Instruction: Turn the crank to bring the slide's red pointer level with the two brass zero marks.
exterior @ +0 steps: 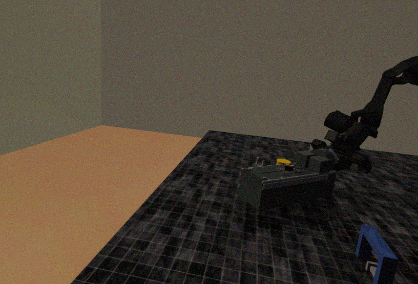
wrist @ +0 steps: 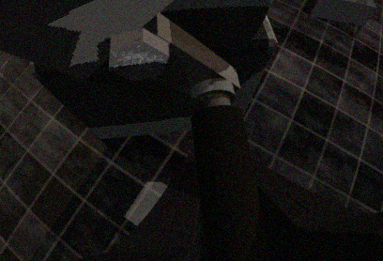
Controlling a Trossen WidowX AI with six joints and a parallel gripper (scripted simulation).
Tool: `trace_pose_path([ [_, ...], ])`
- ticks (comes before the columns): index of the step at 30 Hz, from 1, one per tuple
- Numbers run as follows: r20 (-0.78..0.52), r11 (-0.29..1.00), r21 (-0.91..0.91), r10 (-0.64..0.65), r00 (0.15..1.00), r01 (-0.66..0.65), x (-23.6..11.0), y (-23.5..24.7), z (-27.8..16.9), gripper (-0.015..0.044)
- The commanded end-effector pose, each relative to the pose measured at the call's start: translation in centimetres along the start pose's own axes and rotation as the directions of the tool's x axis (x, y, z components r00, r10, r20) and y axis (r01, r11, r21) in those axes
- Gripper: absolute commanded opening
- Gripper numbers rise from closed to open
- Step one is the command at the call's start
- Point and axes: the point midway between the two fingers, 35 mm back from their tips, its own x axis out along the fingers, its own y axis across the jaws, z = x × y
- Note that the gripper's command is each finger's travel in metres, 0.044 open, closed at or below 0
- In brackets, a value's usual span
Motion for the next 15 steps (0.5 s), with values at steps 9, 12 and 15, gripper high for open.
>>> trace_pose_path([
  [9,-0.01,1.0,-0.003,0.015,1.0,-0.015,0.55,1.07,-0.54,0.0],
  [12,-0.01,1.0,-0.003,0.016,1.0,-0.016,0.57,1.17,-0.56,0.0],
  [15,-0.01,1.0,-0.003,0.016,1.0,-0.016,0.59,1.26,-0.58,0.0],
])
